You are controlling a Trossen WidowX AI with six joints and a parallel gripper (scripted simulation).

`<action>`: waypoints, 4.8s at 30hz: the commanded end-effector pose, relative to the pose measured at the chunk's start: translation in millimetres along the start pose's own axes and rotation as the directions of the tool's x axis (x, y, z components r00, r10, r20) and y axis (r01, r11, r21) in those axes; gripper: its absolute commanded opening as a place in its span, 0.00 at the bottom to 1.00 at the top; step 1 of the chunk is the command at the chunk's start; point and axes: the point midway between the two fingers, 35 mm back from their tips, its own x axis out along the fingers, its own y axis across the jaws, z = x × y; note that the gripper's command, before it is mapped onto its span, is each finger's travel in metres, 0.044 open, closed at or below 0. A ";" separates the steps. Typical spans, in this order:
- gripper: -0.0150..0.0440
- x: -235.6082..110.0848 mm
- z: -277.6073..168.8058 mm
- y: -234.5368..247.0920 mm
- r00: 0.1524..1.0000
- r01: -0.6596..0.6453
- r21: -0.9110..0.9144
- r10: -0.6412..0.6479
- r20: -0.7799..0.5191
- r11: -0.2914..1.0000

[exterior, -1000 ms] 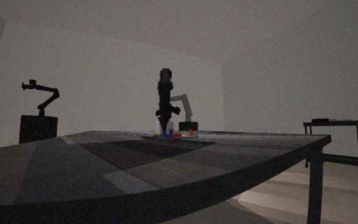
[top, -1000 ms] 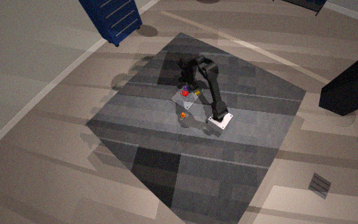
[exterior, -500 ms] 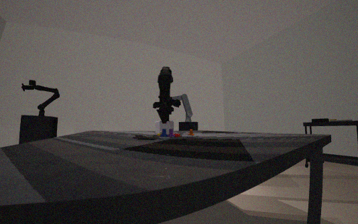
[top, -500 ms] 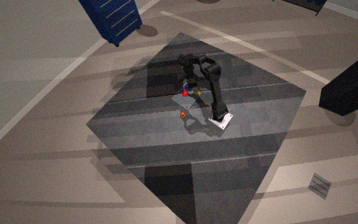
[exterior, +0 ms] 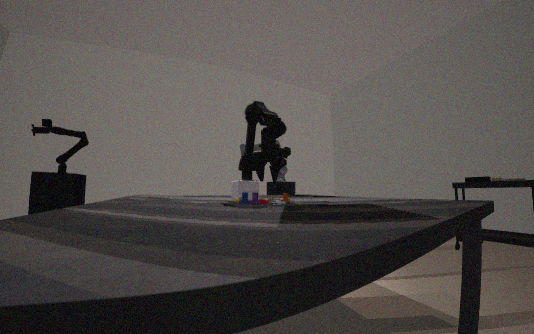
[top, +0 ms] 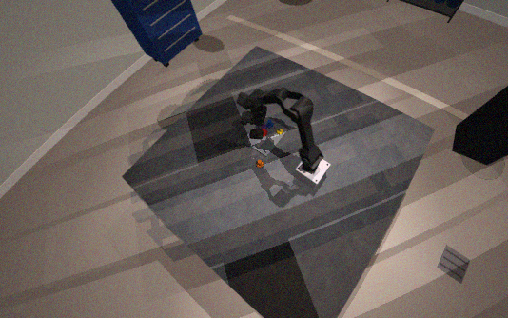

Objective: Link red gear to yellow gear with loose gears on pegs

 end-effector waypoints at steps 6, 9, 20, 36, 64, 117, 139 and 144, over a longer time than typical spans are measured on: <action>1.00 3.9 -2.9 109.7 1.000 -0.015 0.491 0.021 -0.007 0.871; 1.00 4.9 -8.2 132.2 1.000 -0.014 0.591 0.024 -0.008 0.807; 1.00 6.9 -15.3 158.6 1.000 -0.011 0.721 0.026 -0.010 0.693; 1.00 30.0 -16.9 161.1 1.000 -0.011 0.721 0.027 -0.010 0.693; 0.91 57.3 -17.1 161.6 1.000 -0.011 0.721 0.027 -0.010 0.693; 0.25 -28.0 -4.6 162.9 0.999 -0.031 0.709 0.034 0.010 0.704; 0.25 -87.4 -19.3 160.9 1.000 -0.012 0.721 0.026 -0.009 0.693; 0.25 -84.3 -17.5 153.4 1.000 -0.013 0.724 0.025 -0.005 0.690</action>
